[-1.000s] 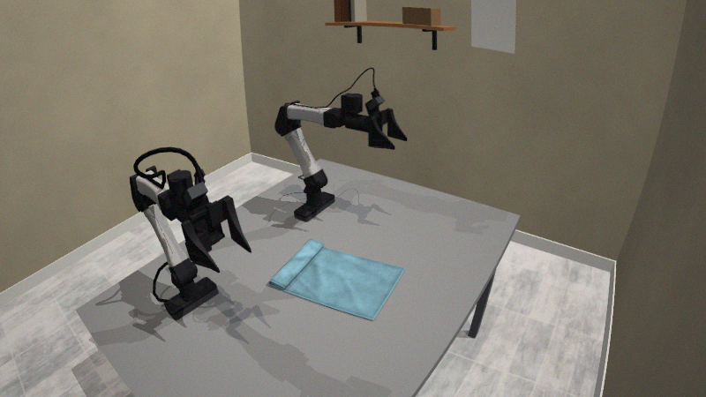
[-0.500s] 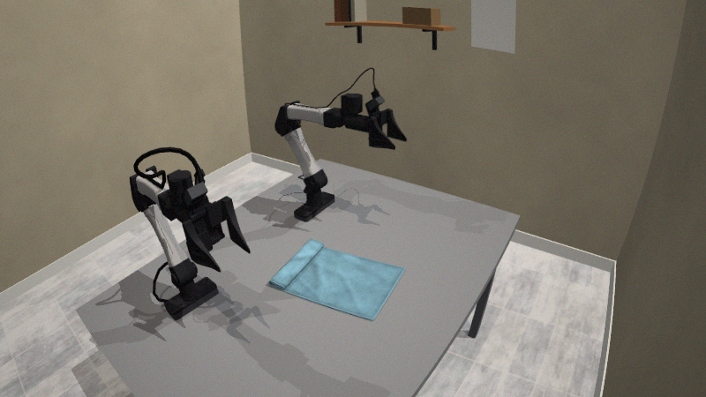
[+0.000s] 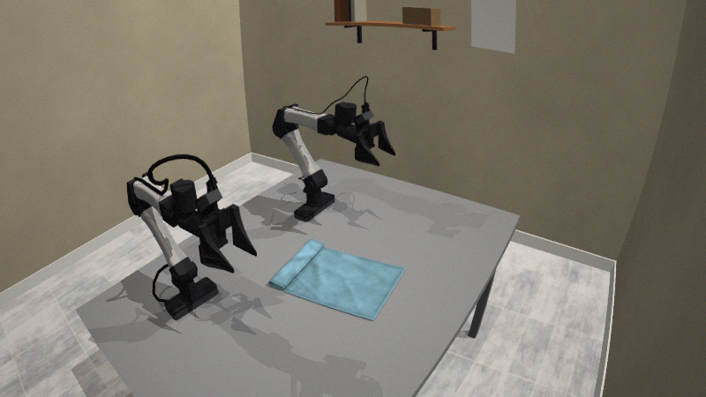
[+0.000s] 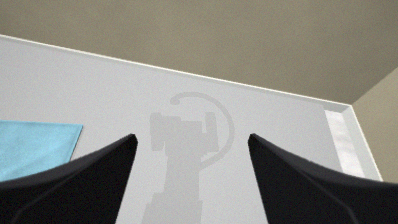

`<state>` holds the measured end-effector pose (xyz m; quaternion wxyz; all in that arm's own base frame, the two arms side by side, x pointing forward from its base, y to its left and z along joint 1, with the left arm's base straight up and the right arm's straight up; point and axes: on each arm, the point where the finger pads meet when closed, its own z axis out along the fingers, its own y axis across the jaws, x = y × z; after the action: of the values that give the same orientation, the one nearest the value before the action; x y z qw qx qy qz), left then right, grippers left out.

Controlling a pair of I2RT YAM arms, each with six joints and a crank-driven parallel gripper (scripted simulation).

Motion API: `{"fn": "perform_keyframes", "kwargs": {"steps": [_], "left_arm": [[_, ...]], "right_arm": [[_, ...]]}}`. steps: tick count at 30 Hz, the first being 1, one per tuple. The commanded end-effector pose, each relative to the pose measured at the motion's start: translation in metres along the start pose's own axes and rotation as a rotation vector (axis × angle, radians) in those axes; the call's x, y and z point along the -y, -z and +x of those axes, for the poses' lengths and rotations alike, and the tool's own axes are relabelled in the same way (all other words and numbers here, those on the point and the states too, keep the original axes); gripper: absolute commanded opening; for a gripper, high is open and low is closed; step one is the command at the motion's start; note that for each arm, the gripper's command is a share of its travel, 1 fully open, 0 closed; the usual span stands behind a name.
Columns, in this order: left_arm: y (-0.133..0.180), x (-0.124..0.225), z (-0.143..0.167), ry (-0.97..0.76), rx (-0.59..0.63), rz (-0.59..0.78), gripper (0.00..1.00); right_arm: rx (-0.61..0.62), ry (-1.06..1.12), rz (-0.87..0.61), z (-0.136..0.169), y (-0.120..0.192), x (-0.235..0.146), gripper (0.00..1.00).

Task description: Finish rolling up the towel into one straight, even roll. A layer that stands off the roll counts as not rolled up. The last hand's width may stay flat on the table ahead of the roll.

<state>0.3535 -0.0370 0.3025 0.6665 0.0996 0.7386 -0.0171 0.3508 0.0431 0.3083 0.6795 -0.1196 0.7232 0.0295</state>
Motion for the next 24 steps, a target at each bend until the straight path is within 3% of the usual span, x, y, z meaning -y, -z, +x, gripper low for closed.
{"fn": "perform_keyframes", "kwargs": {"steps": [1,24], "left_arm": [[0.011,0.02,0.012,-0.075,-0.015,0.085,0.95],[0.079,0.175,0.152,-0.521,-0.242,0.669,0.96]], "right_arm": [[-0.019,0.083,-0.112,0.016,0.01,-0.025,0.95],[-0.177,0.579,-0.86,0.152,0.077,-0.208,0.96]]}}
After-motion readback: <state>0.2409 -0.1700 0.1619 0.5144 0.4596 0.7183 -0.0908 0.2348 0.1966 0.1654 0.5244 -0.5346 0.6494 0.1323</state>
